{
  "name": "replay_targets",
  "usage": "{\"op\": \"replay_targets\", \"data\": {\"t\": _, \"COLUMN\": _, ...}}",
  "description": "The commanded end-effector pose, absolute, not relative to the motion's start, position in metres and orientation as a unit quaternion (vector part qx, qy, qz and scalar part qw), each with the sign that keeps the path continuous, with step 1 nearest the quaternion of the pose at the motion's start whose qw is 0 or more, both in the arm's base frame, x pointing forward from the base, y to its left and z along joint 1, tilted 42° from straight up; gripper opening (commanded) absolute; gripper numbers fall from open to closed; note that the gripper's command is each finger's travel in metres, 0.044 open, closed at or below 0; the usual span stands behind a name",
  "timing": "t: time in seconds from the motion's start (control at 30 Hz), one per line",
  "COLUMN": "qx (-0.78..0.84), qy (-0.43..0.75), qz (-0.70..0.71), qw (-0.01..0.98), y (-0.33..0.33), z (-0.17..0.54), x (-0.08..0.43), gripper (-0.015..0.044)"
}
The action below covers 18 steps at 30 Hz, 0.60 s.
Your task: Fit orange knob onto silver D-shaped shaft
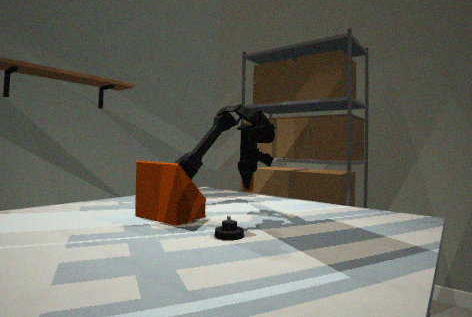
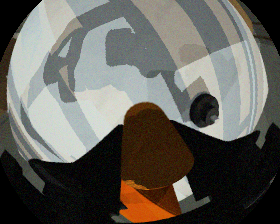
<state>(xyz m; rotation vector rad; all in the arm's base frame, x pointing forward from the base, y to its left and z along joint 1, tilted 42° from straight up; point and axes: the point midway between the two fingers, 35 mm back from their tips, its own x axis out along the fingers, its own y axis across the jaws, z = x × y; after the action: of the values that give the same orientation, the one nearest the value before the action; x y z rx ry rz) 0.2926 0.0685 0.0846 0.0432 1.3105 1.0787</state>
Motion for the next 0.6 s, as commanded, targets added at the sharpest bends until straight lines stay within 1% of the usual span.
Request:
{"op": "replay_targets", "data": {"t": 0.0, "qx": 0.017, "qy": 0.577, "qz": 0.476, "qw": 0.664, "y": 0.057, "z": 0.097, "x": 0.296, "gripper": 0.0000}}
{"op": "replay_targets", "data": {"t": 0.23, "qx": 0.018, "qy": 0.576, "qz": 0.477, "qw": 0.664, "y": 0.049, "z": 0.105, "x": 0.296, "gripper": 0.0000}}
{"op": "replay_targets", "data": {"t": 0.57, "qx": 0.017, "qy": 0.577, "qz": 0.476, "qw": 0.664, "y": 0.037, "z": 0.084, "x": 0.311, "gripper": 0.0000}}
